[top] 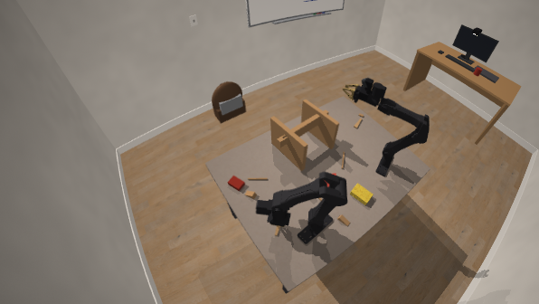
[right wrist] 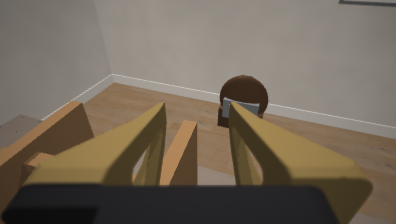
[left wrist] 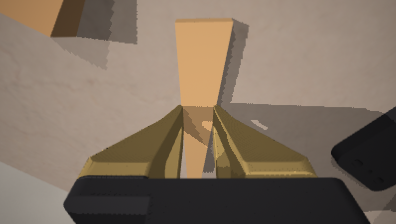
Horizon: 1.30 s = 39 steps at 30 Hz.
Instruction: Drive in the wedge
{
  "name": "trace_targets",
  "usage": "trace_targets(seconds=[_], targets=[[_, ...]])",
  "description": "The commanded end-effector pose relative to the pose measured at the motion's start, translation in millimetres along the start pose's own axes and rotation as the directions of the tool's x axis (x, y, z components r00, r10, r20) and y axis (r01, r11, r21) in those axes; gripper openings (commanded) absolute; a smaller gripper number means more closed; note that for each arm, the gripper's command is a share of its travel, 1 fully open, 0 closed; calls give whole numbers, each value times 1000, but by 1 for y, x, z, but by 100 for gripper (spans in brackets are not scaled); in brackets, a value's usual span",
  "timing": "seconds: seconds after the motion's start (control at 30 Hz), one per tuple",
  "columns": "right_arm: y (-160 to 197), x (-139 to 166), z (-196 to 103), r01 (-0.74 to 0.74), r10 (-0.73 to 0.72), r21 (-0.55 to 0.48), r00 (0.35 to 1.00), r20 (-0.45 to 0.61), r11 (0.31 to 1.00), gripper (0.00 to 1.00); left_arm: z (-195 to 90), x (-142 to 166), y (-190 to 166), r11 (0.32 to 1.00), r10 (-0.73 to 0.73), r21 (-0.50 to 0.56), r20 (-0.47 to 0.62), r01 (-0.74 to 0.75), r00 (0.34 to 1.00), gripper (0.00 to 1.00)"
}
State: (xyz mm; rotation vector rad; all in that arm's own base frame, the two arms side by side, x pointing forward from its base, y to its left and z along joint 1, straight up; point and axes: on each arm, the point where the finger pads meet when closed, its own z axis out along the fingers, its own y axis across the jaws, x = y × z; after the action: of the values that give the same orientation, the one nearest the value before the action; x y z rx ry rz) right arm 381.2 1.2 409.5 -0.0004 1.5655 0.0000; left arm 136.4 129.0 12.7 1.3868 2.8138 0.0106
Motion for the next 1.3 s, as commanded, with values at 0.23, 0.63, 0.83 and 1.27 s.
trace_targets(seconds=[0.23, 0.63, 0.83, 1.27], targets=[[-1, -35, -7, 7, -7, 4, 997, 82, 1000, 39, -7, -2, 9, 1000, 5, -22, 11, -5, 1000, 2], [-1, -35, -7, 7, -7, 4, 997, 82, 1000, 39, -24, -2, 9, 999, 14, -38, 10, -14, 1000, 2], [-1, -35, -7, 7, -7, 4, 997, 82, 1000, 39, -35, -1, 10, 999, 17, -40, 10, -16, 1000, 2], [-1, -35, -7, 7, -7, 4, 997, 82, 1000, 39, -54, 0, 9, 999, 20, -42, 10, -20, 1000, 2]])
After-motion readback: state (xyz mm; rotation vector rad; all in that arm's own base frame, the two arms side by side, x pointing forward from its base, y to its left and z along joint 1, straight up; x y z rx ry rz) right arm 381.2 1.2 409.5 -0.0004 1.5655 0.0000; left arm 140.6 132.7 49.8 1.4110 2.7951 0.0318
